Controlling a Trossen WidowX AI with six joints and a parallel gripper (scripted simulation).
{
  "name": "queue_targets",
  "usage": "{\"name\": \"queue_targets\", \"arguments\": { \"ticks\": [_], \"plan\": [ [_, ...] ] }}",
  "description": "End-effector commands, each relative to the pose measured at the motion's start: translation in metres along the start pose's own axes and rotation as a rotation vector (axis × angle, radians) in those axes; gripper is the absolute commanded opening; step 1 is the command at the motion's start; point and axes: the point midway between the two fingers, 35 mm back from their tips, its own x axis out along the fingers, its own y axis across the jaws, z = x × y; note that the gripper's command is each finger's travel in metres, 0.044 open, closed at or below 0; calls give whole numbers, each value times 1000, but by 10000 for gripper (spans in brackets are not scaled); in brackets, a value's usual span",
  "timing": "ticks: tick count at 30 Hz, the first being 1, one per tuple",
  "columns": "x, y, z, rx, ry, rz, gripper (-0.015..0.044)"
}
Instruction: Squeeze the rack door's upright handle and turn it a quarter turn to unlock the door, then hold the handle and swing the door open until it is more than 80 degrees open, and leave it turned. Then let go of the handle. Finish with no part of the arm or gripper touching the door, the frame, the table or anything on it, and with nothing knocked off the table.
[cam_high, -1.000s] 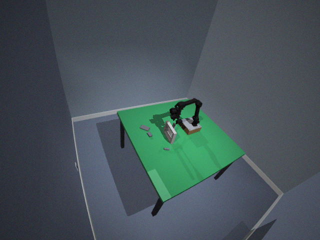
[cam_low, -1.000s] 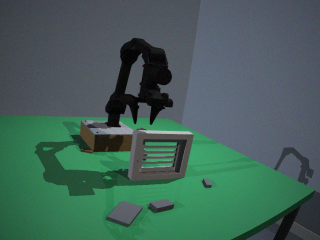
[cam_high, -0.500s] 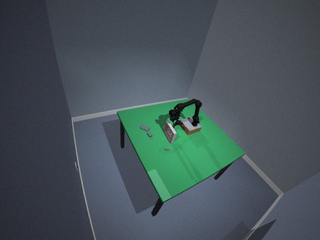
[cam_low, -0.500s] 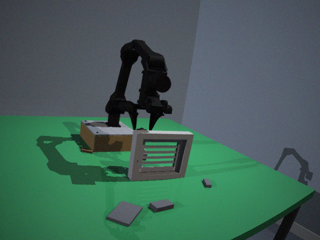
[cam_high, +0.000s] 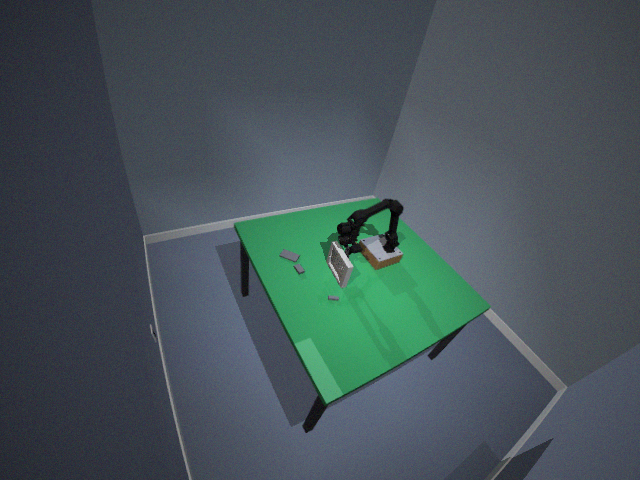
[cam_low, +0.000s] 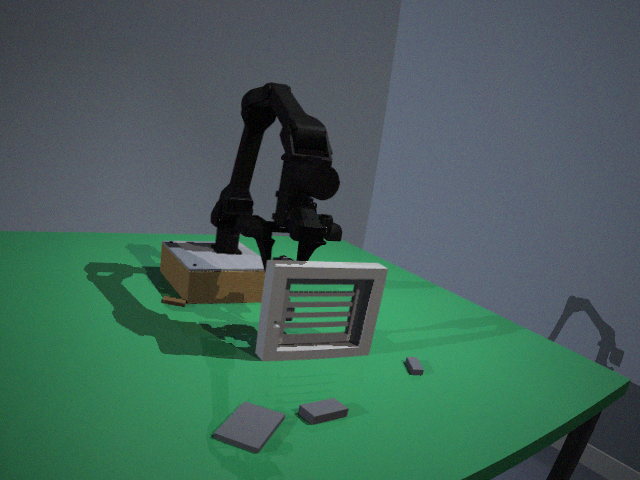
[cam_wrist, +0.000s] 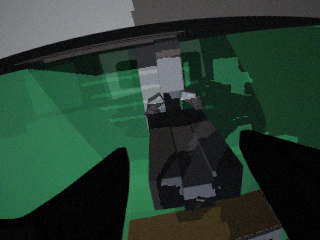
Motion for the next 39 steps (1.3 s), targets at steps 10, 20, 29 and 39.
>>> {"name": "queue_targets", "arguments": {
  "ticks": [10, 20, 29, 39],
  "plan": [
    [17, 0, -3, -5, 7, -3, 236],
    [17, 0, -3, -5, 7, -3, 72],
    [17, 0, -3, -5, 7, -3, 17],
    [17, 0, -3, 314, 6, -4, 17]
  ]
}}
